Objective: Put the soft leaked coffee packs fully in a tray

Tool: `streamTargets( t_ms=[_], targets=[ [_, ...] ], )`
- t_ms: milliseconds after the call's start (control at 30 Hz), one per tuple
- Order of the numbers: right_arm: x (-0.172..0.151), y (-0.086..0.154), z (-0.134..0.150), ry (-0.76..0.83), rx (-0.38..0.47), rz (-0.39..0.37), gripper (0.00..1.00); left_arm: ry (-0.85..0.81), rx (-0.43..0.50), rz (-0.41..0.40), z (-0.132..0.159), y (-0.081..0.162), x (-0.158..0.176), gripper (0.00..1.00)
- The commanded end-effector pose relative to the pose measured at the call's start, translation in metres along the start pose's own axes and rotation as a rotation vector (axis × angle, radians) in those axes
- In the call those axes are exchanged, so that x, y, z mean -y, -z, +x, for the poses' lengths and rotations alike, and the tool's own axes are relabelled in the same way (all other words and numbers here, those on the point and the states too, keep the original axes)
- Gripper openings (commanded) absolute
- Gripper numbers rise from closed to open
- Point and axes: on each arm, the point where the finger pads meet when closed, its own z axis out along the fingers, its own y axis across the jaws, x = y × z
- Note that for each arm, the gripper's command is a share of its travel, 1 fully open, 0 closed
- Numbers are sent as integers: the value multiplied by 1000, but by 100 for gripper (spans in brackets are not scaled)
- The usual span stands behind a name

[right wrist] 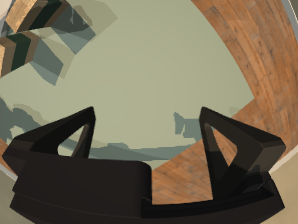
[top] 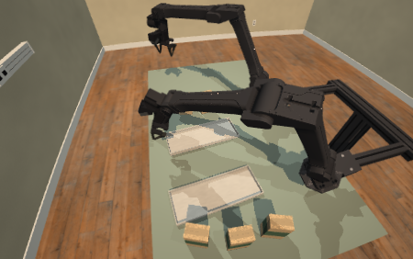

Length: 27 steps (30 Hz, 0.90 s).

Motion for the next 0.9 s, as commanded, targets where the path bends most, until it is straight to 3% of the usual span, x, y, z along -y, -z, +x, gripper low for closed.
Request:
streamTargets(
  t_ms=[0, 533, 567, 867],
  targets=[
    [1, 7, -1, 2, 0, 14, 100, 5, 12, 5, -6, 5, 1, 100],
    [1, 7, -1, 2, 0, 14, 100, 5, 12, 5, -6, 5, 1, 100],
    [-6, 16, -11, -31, 1, 43, 76, 45, 20, 7, -39, 22, -18, 76],
    [-78, -4, -20, -392, -25, 43, 76, -87, -316, 2, 9, 54, -67, 76]
  ],
)
